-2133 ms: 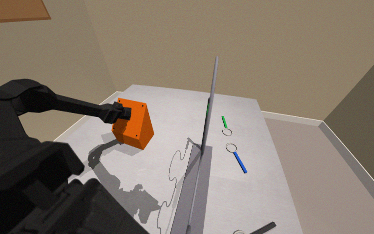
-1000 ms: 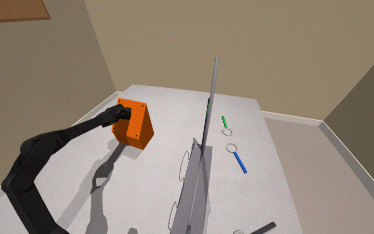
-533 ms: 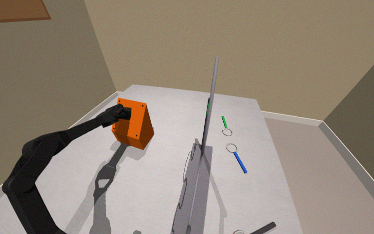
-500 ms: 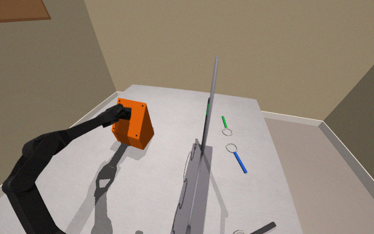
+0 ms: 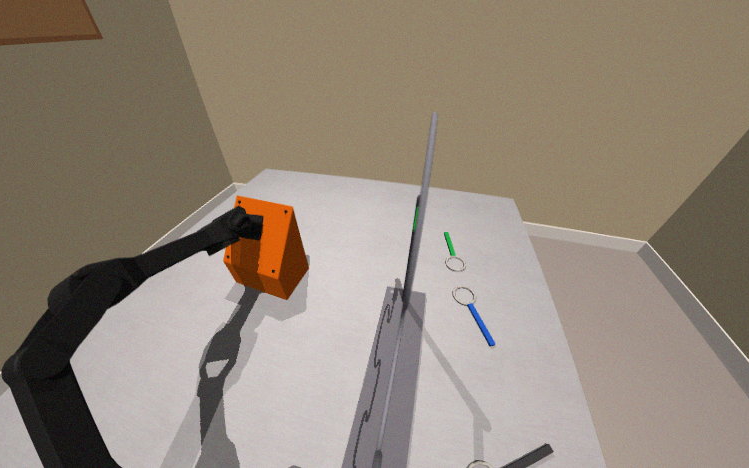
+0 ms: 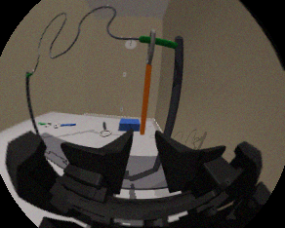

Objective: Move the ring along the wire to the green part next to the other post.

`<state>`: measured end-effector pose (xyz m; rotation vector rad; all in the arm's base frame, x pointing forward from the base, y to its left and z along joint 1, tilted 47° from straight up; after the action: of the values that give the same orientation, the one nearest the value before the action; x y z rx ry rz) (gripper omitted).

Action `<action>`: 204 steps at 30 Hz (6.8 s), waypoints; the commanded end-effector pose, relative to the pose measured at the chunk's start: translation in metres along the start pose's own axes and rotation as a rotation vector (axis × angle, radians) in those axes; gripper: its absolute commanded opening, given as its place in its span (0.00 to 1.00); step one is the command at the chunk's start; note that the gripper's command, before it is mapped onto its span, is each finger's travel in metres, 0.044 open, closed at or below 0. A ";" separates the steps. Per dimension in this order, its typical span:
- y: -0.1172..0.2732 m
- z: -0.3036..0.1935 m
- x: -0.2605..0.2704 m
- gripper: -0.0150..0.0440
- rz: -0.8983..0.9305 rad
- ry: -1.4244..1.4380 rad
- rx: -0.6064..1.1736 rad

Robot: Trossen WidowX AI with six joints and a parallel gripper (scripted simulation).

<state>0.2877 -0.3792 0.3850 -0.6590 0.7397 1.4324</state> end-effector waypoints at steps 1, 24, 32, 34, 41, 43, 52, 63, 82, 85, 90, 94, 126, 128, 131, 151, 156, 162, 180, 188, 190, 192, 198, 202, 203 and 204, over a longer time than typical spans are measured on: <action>-0.006 0.000 -0.001 0.53 -0.001 -0.003 0.001; -0.043 0.000 -0.002 0.53 -0.003 -0.004 -0.001; -0.056 0.000 -0.001 0.53 -0.004 -0.005 -0.001; -0.060 0.000 -0.001 0.53 -0.004 -0.005 -0.002; -0.065 0.000 0.000 0.53 -0.005 -0.005 -0.002; -0.065 0.000 0.000 0.53 -0.005 -0.005 -0.002; -0.065 0.000 0.000 0.53 -0.005 -0.005 -0.002; -0.065 0.001 0.000 0.30 -0.003 -0.001 -0.006; -0.065 0.013 0.001 0.00 -0.008 -0.004 -0.006; -0.065 0.021 0.001 0.00 -0.011 -0.006 -0.007; -0.065 0.021 0.001 0.00 -0.011 -0.006 -0.007; -0.065 0.021 0.001 0.00 -0.011 -0.006 -0.007; -0.055 0.028 0.006 0.00 -0.009 -0.007 0.080; -0.050 0.031 0.008 0.00 -0.007 -0.007 0.118; -0.045 0.035 0.012 0.00 -0.005 -0.007 0.161; -0.016 0.064 0.033 0.00 0.015 -0.037 0.444; -0.010 0.073 0.040 0.00 0.028 -0.070 0.514; -0.010 0.073 0.051 0.00 0.044 -0.127 0.515; -0.010 0.085 0.093 0.00 0.127 -0.445 0.502; -0.010 0.097 0.111 0.00 0.174 -0.626 0.491; -0.010 0.101 0.116 0.00 0.186 -0.674 0.488; -0.010 0.105 0.120 0.00 0.199 -0.723 0.484; -0.010 0.118 0.132 0.00 0.236 -0.870 0.472; -0.010 0.128 0.139 0.00 0.261 -0.968 0.463; -0.010 0.130 0.140 0.00 0.267 -0.992 0.461; -0.010 0.133 0.142 0.00 0.273 -1.017 0.458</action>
<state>0.3051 -0.1960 0.3549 0.4940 0.3582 1.5106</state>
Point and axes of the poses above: the point midway between the two fingers, 35 mm back from their tips, its own y axis back along the fingers, its own x axis across the jaws, z = x × y, the point moved 7 cm from there along y, back along the fingers, and after that the axes turned 2 degrees about y, right-handed, at the moved point
